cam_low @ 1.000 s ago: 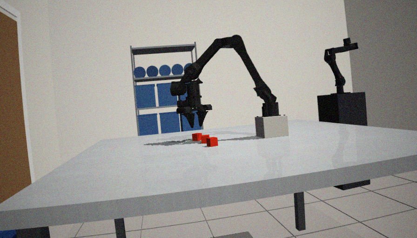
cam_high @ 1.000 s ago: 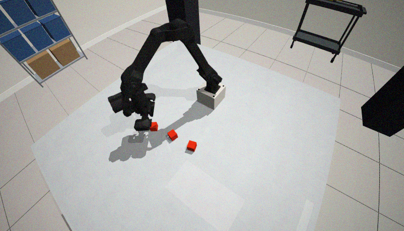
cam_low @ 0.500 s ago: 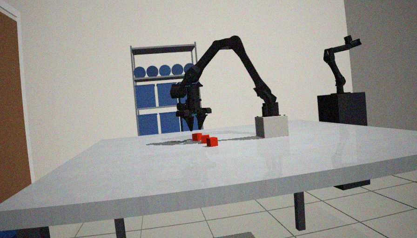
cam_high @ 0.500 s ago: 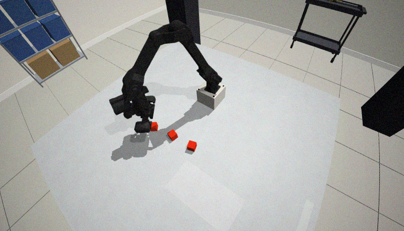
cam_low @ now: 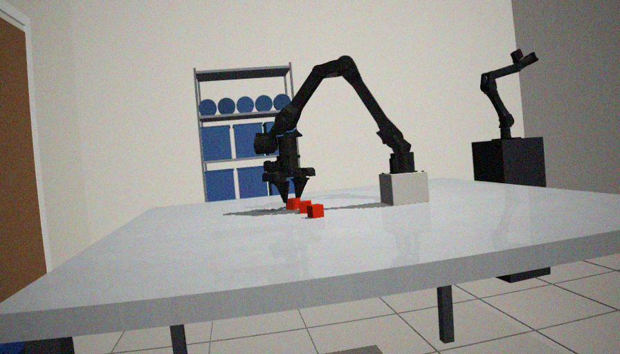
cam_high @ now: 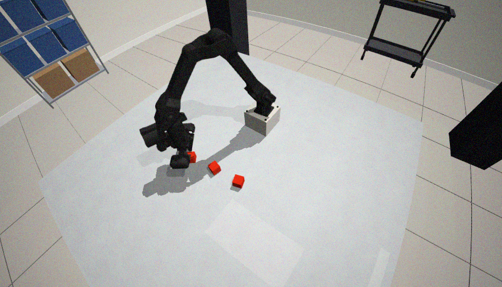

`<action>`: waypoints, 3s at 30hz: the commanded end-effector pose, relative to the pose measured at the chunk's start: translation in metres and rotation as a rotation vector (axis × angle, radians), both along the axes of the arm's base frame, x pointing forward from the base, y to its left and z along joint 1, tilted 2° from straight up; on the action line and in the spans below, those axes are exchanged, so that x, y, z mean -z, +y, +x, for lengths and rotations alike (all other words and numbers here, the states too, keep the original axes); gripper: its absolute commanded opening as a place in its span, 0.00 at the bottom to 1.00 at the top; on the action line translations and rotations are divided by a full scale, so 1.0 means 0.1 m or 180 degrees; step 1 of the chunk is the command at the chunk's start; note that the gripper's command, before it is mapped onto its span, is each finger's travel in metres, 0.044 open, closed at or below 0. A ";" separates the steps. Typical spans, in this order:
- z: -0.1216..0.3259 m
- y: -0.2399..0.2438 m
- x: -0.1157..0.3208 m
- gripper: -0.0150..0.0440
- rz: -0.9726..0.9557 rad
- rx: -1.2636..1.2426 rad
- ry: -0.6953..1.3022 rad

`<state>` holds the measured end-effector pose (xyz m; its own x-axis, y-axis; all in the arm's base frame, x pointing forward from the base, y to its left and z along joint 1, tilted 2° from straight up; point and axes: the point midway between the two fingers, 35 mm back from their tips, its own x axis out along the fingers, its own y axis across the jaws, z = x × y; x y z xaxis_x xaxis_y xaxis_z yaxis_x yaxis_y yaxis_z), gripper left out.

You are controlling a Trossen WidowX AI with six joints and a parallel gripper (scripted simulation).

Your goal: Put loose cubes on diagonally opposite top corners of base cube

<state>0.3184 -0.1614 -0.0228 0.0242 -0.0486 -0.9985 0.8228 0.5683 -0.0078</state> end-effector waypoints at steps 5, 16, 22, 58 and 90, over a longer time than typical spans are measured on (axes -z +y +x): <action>-0.03 0.02 0.07 0.53 0.0032 -0.0016 0.0044; -0.03 0.01 -0.01 0.43 0.0023 -0.0011 0.0055; -0.02 0.01 -0.17 0.43 0.0009 -0.0003 0.0071; -0.01 0.18 -1.00 0.43 0.0035 -0.0072 0.0043; 0.06 1.18 -0.79 0.43 0.0060 -0.0587 0.0056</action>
